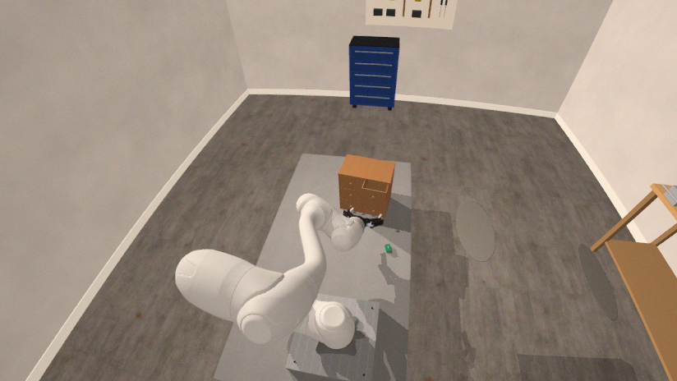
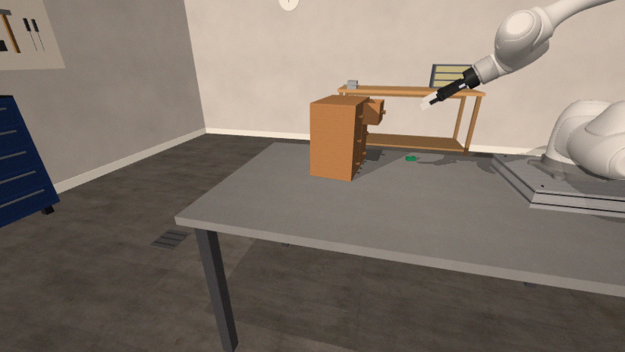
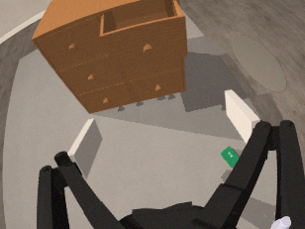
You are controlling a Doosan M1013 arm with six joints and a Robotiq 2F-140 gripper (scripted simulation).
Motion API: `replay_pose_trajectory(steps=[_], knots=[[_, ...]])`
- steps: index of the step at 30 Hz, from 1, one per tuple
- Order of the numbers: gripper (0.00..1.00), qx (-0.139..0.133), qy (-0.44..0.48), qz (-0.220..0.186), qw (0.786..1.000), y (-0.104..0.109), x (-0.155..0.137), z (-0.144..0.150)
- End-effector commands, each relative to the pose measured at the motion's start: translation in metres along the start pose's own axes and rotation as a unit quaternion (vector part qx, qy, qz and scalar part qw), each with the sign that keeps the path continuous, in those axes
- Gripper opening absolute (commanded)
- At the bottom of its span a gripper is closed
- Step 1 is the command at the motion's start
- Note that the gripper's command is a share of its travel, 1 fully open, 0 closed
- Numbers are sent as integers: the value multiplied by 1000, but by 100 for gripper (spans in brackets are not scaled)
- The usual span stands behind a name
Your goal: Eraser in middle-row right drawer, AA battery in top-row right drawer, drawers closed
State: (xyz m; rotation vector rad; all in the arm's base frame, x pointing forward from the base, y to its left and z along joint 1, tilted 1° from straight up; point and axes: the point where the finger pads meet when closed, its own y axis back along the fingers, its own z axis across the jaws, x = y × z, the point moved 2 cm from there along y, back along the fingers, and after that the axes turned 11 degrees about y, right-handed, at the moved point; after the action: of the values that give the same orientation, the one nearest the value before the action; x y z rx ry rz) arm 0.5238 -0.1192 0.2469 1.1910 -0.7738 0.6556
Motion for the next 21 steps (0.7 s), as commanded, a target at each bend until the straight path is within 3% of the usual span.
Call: replay_pose_trajectory(steps=[1, 21], knots=[[100, 25, -1, 28, 999, -2, -2, 3], [100, 9, -3, 102, 995, -20, -7, 2]])
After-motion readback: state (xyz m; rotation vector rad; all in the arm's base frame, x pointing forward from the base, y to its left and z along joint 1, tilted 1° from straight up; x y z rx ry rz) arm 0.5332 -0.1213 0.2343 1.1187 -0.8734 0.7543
